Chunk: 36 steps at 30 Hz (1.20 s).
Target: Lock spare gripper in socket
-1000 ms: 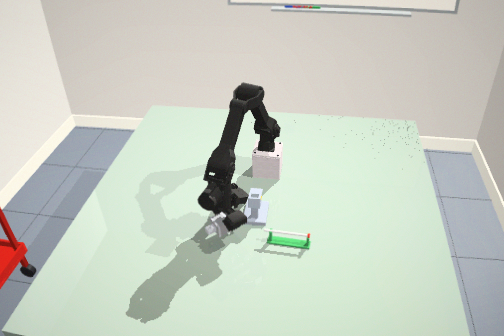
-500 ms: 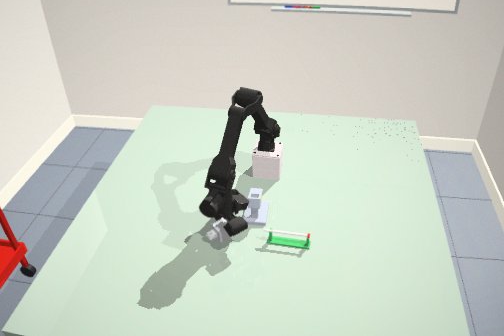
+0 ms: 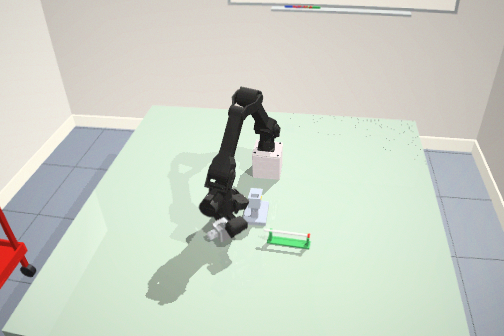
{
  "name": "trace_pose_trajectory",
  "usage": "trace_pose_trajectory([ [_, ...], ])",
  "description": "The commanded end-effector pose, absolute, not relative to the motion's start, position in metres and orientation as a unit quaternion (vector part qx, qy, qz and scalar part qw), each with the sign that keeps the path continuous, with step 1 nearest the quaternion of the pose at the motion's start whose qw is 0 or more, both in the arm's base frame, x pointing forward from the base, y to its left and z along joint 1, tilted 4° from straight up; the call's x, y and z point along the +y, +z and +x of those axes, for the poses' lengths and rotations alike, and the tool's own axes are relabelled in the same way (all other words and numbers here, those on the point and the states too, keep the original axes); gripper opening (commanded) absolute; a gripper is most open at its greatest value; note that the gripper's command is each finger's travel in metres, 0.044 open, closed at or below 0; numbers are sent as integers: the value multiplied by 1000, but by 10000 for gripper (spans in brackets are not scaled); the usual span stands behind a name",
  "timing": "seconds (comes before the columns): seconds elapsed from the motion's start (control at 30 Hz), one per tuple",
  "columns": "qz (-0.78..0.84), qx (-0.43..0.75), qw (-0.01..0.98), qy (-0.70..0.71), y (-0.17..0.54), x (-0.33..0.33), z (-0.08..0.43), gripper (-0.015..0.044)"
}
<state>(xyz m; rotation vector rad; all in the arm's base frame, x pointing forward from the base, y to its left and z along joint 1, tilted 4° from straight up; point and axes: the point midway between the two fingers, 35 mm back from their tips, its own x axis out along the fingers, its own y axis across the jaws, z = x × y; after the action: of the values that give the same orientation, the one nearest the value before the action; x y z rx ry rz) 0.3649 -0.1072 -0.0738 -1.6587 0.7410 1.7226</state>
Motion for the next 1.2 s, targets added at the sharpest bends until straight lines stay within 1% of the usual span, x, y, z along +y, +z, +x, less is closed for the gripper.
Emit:
trace_pose_trajectory([
  [0.0, -629, 281, 314, 653, -73, -107, 365, 440],
  [0.87, -605, 286, 313, 674, -20, -105, 348, 440],
  [0.9, -603, 286, 313, 676, -28, -104, 346, 440],
  [1.17, -603, 286, 313, 676, -28, -104, 346, 440],
])
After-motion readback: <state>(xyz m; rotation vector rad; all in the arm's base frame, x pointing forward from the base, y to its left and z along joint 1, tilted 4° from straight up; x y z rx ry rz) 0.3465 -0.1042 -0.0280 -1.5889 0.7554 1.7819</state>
